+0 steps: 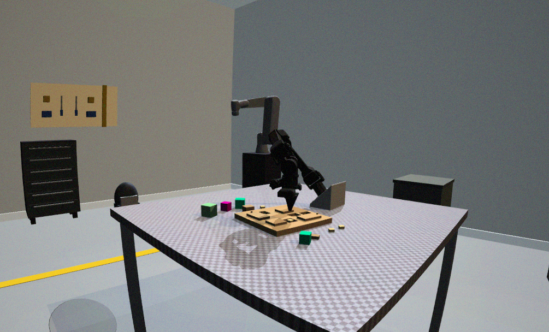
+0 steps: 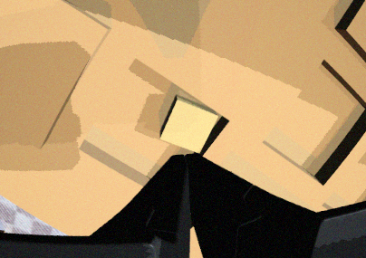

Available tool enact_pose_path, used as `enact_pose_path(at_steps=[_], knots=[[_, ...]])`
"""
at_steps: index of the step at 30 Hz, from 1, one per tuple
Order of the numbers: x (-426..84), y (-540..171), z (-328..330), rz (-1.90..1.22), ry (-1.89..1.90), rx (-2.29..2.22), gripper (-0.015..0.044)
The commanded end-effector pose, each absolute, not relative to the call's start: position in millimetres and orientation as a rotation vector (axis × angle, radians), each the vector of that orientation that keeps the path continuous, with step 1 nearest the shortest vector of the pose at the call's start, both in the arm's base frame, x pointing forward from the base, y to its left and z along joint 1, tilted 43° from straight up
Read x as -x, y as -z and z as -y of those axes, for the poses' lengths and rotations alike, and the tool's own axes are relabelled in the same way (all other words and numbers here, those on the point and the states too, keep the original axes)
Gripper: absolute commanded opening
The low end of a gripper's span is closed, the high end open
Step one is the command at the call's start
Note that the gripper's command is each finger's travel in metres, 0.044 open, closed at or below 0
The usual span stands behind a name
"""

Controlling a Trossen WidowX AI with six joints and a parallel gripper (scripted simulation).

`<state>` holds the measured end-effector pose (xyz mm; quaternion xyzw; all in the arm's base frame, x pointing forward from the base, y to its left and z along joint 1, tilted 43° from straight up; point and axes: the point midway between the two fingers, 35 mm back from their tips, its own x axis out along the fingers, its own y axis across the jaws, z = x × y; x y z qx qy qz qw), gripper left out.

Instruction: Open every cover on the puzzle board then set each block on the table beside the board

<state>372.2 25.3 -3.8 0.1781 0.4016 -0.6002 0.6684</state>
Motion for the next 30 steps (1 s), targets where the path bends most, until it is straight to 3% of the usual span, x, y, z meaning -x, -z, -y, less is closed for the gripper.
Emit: enact_pose_path(at_steps=[1,8,30], knots=[[-368,14,-16,-1.212,1.069,0.012,0.0],[-366,24,-8,-1.481,0.693,0.453,0.0],[-366,29,-2,-1.487,0.682,0.465,0.0]])
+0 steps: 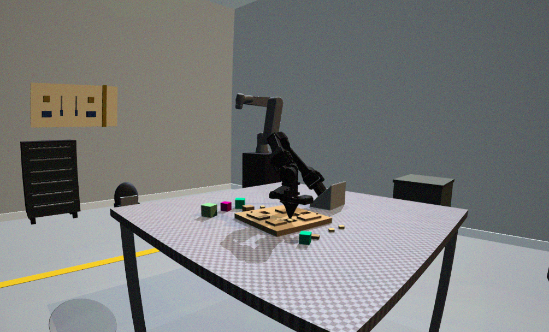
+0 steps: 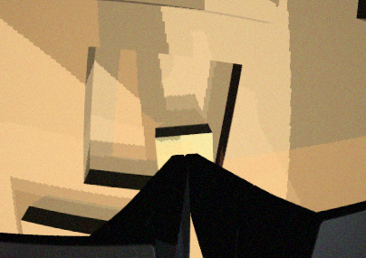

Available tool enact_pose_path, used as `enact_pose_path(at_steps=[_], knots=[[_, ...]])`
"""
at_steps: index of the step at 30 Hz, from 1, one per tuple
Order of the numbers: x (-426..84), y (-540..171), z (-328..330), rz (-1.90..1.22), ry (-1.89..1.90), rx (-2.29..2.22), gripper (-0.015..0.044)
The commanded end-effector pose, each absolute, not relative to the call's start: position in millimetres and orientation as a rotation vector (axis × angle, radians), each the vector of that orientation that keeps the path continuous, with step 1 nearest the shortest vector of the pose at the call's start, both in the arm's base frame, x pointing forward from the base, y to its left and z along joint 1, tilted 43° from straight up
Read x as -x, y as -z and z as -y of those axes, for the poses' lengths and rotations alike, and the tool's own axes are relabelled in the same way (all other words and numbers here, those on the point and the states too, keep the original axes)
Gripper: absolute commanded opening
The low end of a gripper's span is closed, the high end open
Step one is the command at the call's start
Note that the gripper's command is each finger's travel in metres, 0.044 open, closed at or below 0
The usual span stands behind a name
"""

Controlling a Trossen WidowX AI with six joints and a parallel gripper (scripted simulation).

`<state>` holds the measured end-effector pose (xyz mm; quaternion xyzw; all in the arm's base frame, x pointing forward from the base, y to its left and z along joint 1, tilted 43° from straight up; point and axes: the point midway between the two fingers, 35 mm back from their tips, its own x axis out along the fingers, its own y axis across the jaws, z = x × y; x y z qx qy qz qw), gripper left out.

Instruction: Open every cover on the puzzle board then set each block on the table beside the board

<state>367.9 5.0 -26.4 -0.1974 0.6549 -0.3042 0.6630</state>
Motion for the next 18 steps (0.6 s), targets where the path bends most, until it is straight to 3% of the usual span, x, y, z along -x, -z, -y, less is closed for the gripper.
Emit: enact_pose_path(at_steps=[1,18], knots=[[-365.4,30.0,-1.3,-1.487,0.682,0.465,0.0],[-373.5,36.5,-1.1,-1.487,0.683,0.465,0.0]])
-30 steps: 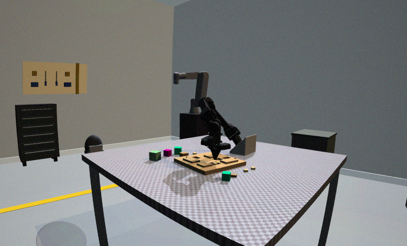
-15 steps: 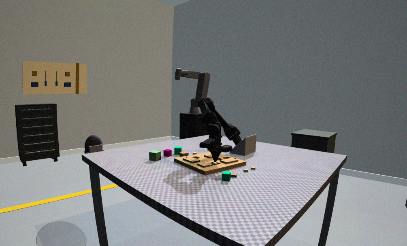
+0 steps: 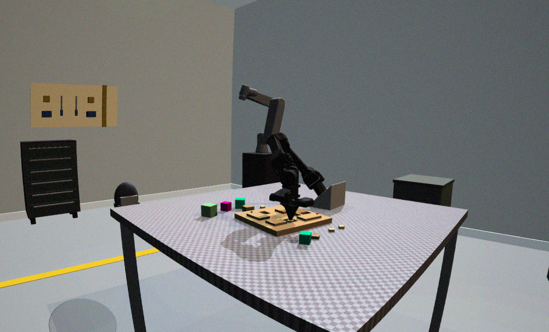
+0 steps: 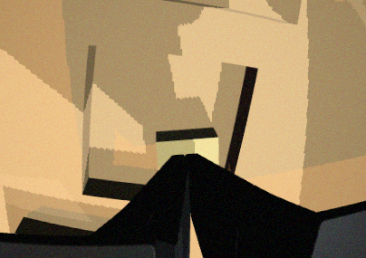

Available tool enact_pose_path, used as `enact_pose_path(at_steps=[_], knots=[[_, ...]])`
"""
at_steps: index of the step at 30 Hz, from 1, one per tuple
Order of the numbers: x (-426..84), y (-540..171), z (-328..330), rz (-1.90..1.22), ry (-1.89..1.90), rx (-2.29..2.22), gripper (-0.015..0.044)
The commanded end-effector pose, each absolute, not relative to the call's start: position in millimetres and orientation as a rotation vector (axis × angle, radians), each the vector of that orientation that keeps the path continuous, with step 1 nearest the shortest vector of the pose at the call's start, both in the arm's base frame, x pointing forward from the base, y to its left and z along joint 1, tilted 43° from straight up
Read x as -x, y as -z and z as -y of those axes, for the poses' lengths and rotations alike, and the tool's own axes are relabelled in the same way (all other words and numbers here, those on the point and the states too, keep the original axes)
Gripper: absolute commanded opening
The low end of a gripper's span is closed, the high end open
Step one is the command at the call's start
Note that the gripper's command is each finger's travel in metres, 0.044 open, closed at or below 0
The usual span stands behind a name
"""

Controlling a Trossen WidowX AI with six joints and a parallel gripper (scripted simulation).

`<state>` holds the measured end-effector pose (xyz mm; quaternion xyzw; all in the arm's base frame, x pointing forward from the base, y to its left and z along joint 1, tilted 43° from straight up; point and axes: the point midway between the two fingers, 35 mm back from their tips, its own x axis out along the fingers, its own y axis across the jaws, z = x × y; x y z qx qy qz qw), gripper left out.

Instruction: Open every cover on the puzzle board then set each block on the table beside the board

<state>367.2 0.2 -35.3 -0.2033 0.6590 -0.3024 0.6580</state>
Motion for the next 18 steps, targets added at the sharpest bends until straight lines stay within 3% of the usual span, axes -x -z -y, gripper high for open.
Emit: enact_pose_path(at_steps=[1,18], knots=[[-374.8,37.2,-1.4,-1.487,0.683,0.465,0.0],[-380.2,40.7,-3.4,-1.484,0.687,0.46,0.0]])
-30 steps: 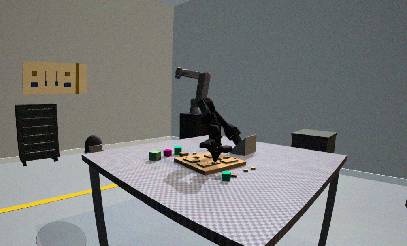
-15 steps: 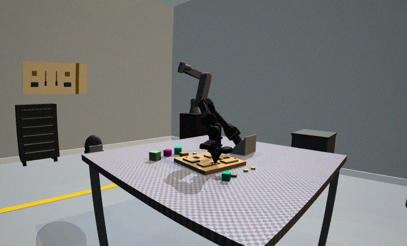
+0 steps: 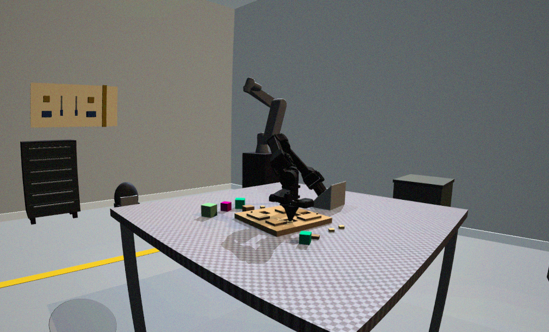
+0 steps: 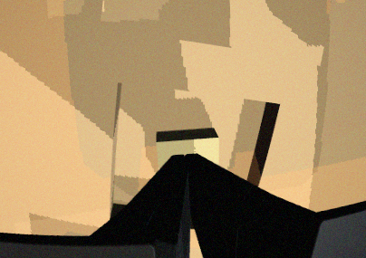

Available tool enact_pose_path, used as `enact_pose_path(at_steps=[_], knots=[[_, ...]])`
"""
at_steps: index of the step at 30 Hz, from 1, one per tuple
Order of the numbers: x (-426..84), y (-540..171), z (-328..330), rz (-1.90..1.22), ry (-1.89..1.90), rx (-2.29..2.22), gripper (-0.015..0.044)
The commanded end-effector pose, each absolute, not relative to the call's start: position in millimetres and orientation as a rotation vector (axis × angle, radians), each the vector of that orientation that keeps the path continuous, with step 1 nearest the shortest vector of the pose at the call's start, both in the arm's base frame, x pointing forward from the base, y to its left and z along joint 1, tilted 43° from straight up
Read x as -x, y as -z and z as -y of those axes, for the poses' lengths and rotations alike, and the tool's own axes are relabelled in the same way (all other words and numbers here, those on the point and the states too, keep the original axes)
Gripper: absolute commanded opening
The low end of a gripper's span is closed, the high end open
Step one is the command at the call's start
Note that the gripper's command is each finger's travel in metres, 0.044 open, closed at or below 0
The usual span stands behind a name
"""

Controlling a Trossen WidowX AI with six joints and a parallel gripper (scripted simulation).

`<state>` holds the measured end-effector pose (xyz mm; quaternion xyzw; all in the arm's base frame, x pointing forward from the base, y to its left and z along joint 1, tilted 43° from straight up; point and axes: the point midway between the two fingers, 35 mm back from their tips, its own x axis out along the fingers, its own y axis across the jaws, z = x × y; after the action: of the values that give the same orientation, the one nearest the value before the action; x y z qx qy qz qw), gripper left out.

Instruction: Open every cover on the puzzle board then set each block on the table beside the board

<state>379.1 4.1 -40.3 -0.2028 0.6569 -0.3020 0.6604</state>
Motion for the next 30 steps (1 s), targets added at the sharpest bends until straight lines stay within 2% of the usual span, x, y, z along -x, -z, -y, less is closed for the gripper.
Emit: enact_pose_path(at_steps=[1,30], knots=[[-380,40,-4,-1.484,0.687,0.46,0.0],[-378,29,-13,-1.488,0.68,0.466,0.0]])
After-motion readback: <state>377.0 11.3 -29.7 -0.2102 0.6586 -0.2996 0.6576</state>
